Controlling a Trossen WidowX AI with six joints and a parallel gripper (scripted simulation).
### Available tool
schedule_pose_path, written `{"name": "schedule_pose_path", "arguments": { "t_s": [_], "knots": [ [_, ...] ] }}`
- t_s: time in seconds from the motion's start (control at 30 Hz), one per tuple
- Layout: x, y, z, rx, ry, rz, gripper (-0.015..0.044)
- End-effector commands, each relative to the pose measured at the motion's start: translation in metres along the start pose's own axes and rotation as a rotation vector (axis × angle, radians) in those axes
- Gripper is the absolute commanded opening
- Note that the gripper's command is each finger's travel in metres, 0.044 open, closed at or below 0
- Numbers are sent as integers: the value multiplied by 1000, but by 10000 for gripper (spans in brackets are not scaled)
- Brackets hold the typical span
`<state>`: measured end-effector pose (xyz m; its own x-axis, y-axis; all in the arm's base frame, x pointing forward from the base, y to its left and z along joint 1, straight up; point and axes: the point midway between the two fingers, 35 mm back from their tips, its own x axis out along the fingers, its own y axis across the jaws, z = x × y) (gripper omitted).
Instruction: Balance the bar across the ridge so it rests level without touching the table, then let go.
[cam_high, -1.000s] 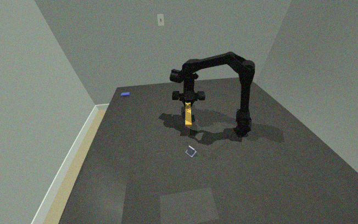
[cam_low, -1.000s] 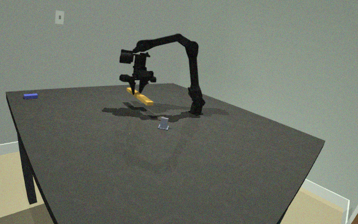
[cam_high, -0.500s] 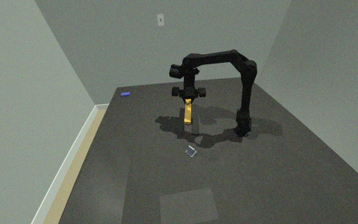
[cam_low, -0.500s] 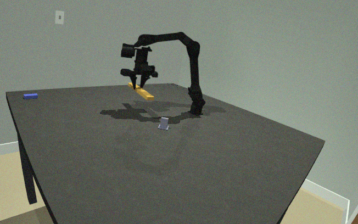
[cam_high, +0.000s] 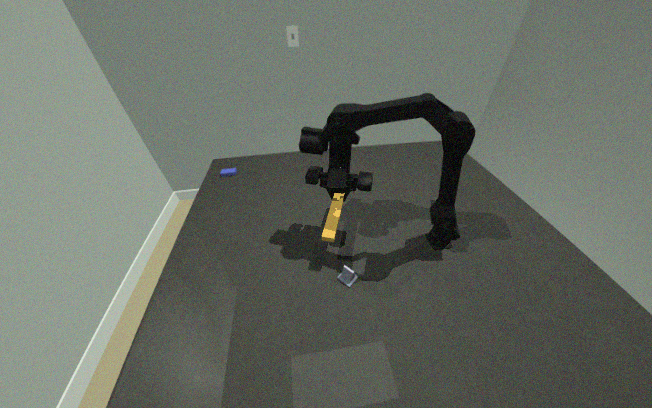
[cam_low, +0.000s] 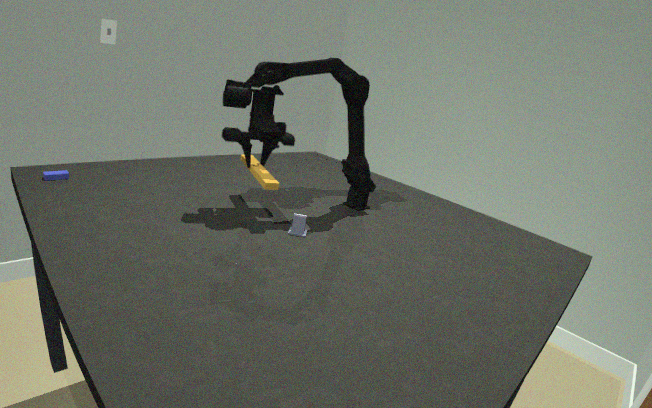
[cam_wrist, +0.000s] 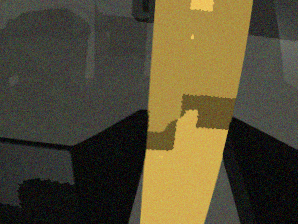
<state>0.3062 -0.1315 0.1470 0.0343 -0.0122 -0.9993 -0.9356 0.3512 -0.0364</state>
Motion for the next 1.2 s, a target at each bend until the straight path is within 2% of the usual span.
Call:
{"name": "schedule_pose_path", "arguments": {
  "t_s": [0.0, 1.17],
  "knots": [
    [0, 2, 13, 38, 1, 2, 0],
    [-2, 49, 142, 403, -11, 9, 0]
  ]
}}
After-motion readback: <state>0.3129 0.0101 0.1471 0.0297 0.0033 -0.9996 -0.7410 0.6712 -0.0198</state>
